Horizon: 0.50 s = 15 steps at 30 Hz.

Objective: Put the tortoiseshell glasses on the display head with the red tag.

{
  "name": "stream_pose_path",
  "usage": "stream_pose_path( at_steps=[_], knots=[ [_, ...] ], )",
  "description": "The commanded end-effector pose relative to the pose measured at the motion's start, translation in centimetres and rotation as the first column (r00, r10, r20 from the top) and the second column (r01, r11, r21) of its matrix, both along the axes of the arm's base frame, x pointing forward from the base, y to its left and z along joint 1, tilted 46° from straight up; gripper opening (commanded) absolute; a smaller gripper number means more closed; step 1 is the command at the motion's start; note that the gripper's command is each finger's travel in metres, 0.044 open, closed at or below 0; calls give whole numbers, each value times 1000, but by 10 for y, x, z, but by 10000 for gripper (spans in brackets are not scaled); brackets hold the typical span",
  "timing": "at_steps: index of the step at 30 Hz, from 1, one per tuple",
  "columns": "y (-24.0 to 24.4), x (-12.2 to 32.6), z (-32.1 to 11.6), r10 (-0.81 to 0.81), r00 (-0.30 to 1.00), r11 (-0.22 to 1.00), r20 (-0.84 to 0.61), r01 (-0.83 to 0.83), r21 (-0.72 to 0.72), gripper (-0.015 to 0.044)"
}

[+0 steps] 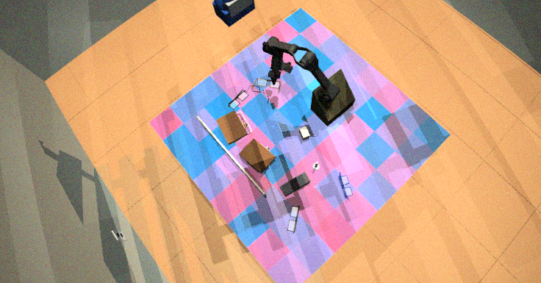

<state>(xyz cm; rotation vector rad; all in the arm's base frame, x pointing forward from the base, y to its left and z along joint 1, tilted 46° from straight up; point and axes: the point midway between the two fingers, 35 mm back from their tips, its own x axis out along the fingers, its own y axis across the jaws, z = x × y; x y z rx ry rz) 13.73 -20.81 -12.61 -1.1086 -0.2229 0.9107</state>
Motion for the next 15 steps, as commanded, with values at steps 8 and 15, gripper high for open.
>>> stream_pose_path(
  at_steps=[8,15],
  knots=[
    [-3,-12,-6,-70,996,994,-46,74,82,0],
    [-3,-12,-6,-70,996,994,-46,74,82,0]
  ],
)
